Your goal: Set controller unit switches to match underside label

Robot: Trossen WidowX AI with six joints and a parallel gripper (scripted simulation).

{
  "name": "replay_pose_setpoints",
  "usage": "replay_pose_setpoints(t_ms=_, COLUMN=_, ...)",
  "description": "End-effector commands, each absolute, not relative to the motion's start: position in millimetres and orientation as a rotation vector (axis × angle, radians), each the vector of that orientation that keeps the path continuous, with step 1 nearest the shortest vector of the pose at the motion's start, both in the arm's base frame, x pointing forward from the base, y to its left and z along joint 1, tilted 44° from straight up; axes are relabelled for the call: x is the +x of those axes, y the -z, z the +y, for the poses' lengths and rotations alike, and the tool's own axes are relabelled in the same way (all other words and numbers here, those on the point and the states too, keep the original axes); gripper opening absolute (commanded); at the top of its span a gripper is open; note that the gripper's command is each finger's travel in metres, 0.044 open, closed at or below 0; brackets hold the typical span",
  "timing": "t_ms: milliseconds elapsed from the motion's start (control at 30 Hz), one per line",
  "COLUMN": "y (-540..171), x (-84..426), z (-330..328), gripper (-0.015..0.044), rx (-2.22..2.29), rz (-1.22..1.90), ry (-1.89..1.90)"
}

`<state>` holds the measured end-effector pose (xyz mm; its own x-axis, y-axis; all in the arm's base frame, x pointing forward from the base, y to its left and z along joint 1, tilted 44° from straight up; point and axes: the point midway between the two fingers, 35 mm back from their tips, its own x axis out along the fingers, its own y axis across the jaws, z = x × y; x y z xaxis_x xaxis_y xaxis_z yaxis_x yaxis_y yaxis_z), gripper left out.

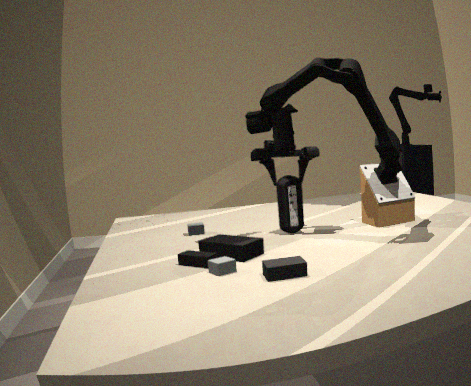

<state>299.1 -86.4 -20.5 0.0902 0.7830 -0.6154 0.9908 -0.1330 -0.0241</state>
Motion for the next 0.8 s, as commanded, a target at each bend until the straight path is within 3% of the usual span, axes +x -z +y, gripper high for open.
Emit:
replay_pose_setpoints(t_ms=0, y=28, x=298, z=-85, gripper=0.0337, rx=1.954, rz=1.756, ry=0.723)
replay_pose_setpoints(t_ms=767, y=41, x=296, z=-96, gripper=0.0338, rx=1.916, rz=1.724, ry=0.769)
